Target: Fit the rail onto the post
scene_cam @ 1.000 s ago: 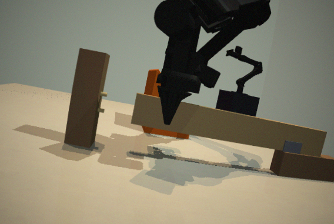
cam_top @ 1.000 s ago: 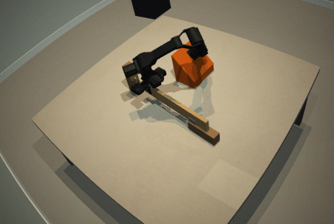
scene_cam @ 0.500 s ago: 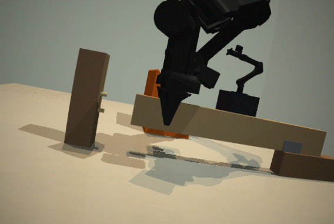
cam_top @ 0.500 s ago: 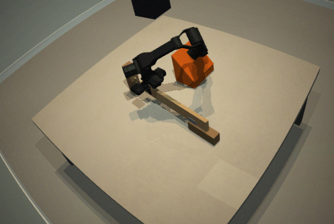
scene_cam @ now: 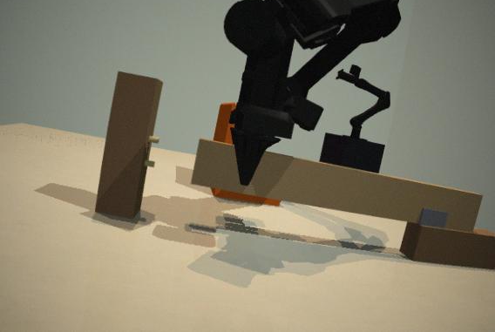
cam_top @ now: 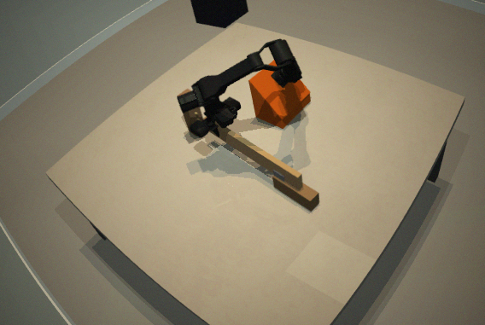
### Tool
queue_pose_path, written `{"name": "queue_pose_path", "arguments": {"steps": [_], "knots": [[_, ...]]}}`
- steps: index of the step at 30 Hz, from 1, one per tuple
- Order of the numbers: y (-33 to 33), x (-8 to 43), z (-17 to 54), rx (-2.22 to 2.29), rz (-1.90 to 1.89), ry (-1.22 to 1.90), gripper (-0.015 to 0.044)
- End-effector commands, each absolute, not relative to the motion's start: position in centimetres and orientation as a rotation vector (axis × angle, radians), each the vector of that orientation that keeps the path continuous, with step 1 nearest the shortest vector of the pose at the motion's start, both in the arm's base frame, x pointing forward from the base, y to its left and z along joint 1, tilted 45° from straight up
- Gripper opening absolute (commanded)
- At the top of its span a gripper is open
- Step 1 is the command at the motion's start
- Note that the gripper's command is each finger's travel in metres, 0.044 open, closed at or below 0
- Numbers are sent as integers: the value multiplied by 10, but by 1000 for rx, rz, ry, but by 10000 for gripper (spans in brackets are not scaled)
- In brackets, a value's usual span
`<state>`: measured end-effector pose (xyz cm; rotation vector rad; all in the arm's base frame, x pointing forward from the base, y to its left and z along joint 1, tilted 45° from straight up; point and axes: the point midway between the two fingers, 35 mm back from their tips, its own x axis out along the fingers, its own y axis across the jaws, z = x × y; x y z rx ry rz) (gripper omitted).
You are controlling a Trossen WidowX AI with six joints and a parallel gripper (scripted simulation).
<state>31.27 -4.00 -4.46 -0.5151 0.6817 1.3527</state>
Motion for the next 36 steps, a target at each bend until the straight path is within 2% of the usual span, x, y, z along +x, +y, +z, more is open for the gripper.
{"name": "queue_pose_path", "arguments": {"steps": [1,36], "knots": [[-44,313,-45,-521,1349,681,0],[-51,313,-52,-522,1348,681,0]]}}
